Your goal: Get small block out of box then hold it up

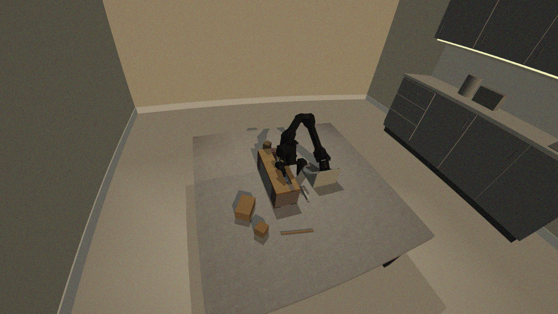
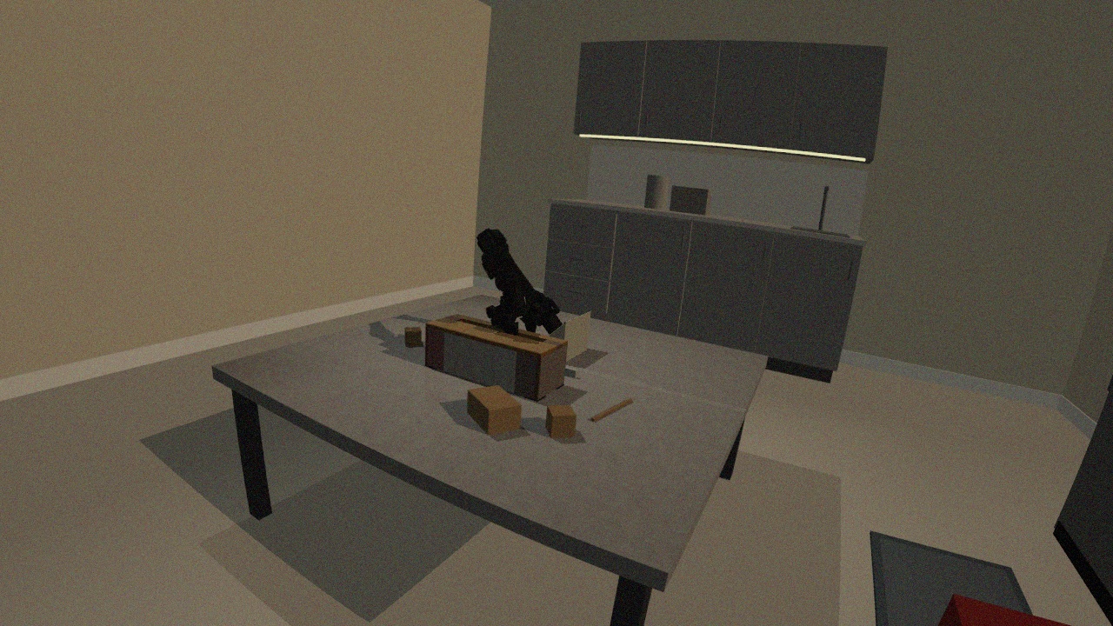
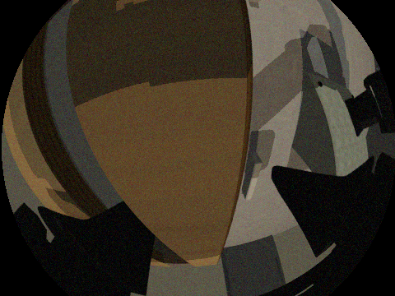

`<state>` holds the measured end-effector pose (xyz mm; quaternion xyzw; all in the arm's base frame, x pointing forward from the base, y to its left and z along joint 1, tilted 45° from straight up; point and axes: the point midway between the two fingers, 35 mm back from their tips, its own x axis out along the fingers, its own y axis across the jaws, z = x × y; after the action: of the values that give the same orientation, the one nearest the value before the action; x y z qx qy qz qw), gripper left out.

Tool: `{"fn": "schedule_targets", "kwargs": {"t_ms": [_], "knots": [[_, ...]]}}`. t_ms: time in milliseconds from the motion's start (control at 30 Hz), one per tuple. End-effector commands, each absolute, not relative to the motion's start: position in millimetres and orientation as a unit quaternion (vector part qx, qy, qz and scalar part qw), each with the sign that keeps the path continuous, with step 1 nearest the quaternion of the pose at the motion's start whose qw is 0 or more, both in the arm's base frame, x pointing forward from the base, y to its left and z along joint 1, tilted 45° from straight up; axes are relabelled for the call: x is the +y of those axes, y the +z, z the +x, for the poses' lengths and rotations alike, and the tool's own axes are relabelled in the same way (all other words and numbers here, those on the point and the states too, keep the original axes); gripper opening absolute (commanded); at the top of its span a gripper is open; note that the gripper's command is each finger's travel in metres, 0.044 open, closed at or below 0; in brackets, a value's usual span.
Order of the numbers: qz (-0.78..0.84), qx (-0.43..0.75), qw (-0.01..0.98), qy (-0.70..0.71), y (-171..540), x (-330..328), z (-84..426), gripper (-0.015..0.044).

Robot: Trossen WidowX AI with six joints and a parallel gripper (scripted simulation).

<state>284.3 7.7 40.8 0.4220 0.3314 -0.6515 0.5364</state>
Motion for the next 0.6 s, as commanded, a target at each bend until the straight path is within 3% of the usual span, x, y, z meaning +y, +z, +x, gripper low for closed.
{"fn": "schedule_targets", "kwargs": {"t_ms": [0, 567], "knots": [[0.425, 0.332, 0.534, -0.651, 33.8, 15.1, 285.6, 0.0400], [0.425, 0.333, 0.534, -0.651, 4.1, 44.7, 292.5, 0.0400]]}}
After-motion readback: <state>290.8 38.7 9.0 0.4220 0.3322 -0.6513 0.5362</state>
